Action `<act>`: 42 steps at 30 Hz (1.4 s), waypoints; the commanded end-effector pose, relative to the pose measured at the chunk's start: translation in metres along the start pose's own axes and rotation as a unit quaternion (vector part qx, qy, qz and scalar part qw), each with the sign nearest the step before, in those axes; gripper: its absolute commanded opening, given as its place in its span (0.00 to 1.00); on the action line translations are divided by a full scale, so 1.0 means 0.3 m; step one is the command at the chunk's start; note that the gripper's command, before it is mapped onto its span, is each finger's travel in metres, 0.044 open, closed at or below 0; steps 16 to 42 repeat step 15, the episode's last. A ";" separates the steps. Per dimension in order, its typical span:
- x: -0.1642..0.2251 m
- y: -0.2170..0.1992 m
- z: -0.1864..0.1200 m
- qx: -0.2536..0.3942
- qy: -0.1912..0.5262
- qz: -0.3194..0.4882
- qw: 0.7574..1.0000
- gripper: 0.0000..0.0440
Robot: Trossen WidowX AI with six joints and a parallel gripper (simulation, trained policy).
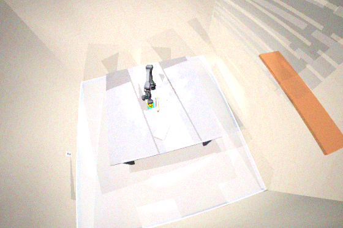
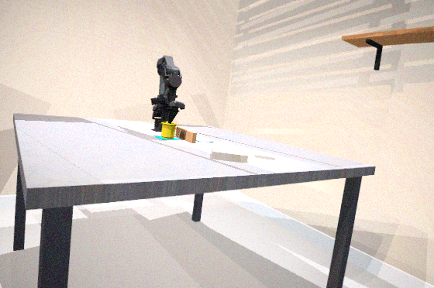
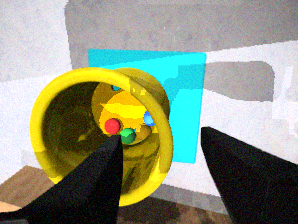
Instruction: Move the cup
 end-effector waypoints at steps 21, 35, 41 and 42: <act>-0.029 -0.027 -0.141 -0.059 0.001 0.031 0.998 0.74; -0.029 -0.027 -0.141 -0.059 0.001 0.031 0.998 0.74; -0.029 -0.027 -0.141 -0.059 0.001 0.031 0.998 0.74; -0.029 -0.027 -0.141 -0.059 0.001 0.031 0.998 0.74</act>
Point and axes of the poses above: the point midway between the two fingers, 35 mm back from their tips, its own z axis out along the fingers, its own y axis across the jaws, x = y × z, the point moved 7 cm from there along -z, back along the fingers, and after that the axes turned 12 degrees about z, right-handed, at the moved point
